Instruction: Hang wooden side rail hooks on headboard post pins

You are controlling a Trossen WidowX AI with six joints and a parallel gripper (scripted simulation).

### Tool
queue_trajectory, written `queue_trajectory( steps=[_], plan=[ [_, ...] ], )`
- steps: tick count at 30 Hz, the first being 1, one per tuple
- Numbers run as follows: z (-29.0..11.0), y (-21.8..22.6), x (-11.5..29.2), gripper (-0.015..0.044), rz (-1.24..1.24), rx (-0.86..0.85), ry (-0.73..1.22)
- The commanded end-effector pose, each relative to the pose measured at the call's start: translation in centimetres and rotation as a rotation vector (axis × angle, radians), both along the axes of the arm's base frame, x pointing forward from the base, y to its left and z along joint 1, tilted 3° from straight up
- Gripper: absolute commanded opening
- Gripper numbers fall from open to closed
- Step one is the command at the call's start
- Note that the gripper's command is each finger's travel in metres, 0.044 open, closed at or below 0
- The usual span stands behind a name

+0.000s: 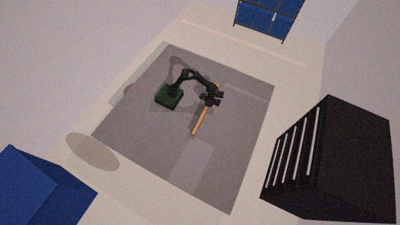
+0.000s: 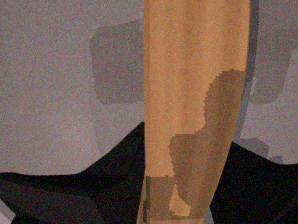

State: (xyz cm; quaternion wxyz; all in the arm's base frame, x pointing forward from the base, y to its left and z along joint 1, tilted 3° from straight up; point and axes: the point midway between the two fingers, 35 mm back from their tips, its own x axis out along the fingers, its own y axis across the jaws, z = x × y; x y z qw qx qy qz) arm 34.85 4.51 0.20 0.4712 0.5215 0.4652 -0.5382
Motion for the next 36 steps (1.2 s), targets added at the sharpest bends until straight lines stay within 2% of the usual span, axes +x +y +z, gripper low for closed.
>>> queue_trajectory(
  steps=[1, 36],
  plan=[
    [0.14, 0.12, 0.11, 0.0000, -0.004, 0.003, -0.003],
    [0.10, 0.50, 0.16, 0.0000, -0.004, 0.004, -0.004]
  ],
)
